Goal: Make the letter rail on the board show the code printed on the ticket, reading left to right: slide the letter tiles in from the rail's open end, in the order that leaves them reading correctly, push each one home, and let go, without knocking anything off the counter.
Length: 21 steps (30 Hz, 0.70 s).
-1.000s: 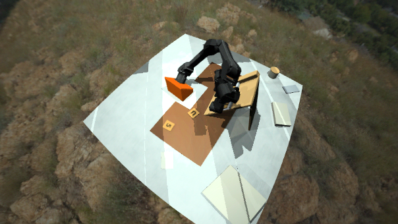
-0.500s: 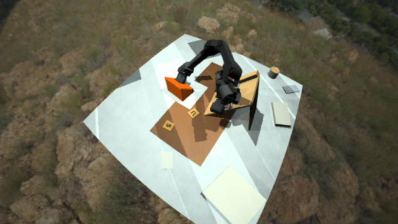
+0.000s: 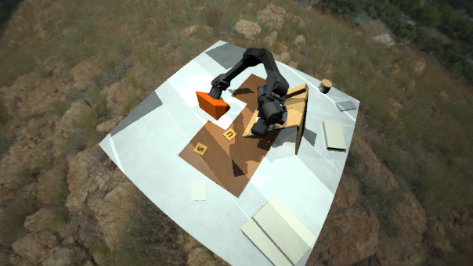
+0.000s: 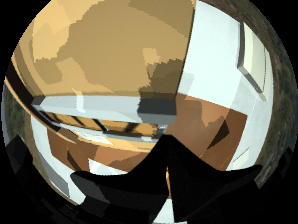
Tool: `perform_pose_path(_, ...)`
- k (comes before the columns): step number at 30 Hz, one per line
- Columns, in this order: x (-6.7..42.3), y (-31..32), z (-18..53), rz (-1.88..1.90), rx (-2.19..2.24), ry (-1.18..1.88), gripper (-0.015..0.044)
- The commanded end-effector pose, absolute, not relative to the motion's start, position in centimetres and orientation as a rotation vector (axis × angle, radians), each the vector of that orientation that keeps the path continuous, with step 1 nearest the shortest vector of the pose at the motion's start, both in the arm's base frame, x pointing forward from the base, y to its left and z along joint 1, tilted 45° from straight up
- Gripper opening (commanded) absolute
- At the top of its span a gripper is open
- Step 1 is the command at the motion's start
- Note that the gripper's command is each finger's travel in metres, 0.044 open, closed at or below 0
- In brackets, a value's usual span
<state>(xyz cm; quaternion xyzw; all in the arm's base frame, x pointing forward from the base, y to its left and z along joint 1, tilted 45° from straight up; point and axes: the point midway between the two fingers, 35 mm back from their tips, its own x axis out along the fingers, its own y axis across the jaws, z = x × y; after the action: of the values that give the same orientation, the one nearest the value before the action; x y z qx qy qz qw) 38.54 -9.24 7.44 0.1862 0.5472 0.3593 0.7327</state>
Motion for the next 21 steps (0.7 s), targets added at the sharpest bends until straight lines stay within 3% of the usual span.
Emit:
perform_pose_path(1, 38.84, -8.89, 7.37, 0.793, 0.41, 1.203, 0.0)
perform_pose_path(21, 39.32, -8.44, 7.18, 0.793, 0.41, 1.203, 0.0)
